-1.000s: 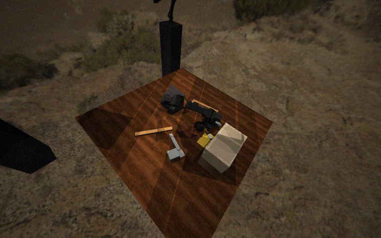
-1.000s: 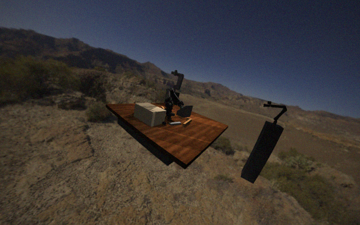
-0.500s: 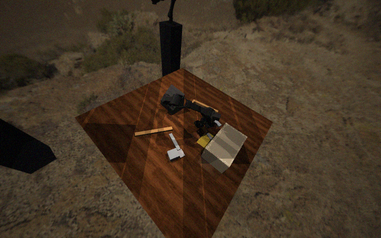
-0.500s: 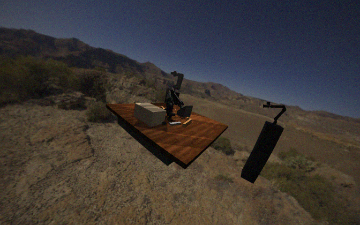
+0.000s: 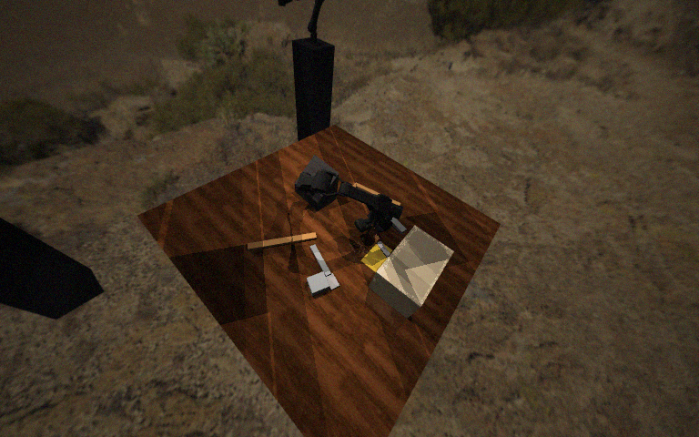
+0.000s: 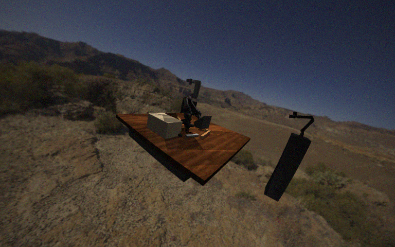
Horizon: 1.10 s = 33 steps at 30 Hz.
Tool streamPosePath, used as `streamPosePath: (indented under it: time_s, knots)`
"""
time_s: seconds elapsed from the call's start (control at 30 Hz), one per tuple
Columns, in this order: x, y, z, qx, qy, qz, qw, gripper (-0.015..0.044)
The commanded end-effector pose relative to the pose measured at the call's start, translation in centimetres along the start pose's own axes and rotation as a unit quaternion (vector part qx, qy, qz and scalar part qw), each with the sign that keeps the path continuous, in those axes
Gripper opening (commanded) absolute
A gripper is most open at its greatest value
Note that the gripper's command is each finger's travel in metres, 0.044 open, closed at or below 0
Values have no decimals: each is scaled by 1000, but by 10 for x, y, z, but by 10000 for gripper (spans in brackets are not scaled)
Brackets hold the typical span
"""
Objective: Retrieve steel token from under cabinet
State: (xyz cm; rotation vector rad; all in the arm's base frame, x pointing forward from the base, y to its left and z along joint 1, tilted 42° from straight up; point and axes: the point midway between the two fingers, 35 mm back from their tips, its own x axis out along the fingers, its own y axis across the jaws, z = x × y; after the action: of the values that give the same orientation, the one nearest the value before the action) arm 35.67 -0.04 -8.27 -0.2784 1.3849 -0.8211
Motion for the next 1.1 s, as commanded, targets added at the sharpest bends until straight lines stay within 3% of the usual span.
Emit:
streamPosePath:
  time_s: [0.0,1.07]
  knots:
    - [1,0,-9,-2,1,-2,1000,0]
    - [1,3,-52,-3,2,-2,1000,0]
